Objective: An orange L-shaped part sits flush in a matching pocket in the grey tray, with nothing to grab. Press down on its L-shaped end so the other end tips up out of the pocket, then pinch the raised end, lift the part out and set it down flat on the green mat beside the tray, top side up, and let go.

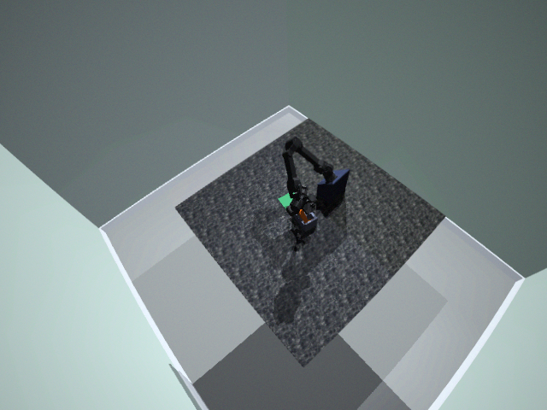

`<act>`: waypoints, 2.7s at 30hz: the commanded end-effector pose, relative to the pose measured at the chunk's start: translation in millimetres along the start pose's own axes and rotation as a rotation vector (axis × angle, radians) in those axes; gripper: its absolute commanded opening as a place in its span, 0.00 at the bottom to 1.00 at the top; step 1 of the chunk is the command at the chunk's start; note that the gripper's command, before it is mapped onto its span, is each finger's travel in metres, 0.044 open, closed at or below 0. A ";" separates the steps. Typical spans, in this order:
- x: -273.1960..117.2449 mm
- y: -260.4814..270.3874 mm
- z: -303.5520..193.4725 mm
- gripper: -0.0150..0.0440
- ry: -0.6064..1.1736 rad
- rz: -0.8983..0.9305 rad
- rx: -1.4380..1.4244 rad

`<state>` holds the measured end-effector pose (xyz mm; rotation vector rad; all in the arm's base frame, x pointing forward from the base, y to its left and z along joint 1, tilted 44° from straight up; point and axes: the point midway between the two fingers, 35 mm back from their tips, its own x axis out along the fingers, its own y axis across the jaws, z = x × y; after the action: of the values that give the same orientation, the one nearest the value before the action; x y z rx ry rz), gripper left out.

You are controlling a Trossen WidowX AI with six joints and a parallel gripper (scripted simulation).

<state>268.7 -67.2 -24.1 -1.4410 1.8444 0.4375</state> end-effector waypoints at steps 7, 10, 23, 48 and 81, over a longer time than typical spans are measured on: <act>16.7 1.8 -0.3 0.73 0.009 0.001 -0.012; 21.5 2.0 -0.6 0.73 0.009 0.001 -0.012; 26.9 0.8 -1.4 0.50 0.003 0.000 0.000; 17.3 1.4 -0.9 0.25 0.006 0.001 -0.005; -34.4 2.2 0.1 0.25 0.008 0.002 -0.011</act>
<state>267.3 -48.0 -4.1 -1.4583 1.8658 0.4471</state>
